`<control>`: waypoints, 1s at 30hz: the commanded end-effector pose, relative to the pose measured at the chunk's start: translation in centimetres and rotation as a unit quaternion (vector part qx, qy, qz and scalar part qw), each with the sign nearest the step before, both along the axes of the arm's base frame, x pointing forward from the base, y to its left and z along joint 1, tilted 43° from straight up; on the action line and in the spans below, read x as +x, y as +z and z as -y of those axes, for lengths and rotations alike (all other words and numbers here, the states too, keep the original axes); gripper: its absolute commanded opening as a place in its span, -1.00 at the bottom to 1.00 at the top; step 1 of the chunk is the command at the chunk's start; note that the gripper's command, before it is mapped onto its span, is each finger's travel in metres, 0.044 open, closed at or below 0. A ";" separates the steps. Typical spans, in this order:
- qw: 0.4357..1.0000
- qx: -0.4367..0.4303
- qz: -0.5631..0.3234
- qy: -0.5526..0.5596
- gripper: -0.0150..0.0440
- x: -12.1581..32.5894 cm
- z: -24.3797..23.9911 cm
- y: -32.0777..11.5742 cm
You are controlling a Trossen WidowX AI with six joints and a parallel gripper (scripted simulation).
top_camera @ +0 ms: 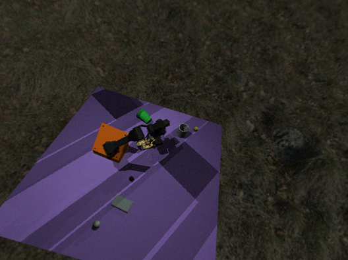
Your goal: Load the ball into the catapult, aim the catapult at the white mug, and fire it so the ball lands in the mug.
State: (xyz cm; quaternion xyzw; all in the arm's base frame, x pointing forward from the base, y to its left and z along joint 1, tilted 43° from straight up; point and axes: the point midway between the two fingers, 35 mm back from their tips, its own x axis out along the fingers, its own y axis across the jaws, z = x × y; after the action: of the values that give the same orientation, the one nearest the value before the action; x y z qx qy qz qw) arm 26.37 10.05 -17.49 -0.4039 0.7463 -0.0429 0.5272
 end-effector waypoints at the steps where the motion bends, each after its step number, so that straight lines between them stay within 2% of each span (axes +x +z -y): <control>1: 1.000 0.000 0.000 0.000 0.29 0.0 -0.1 0.0; 4: 1.000 0.000 0.000 0.000 0.02 0.0 -0.1 0.0; 10: 1.000 0.000 0.000 0.000 -0.11 0.0 -0.1 0.0; 14: 1.000 0.001 0.000 0.000 -0.47 0.5 -2.6 2.9; 18: 1.000 0.001 0.000 0.000 -0.49 0.6 -3.3 3.8; 30: 1.000 0.000 0.000 0.001 -0.49 0.7 -2.3 2.5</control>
State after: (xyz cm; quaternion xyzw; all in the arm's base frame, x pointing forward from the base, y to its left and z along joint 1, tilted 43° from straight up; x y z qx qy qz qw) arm 26.92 12.38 -14.96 -0.4026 0.7487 -0.0449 0.5247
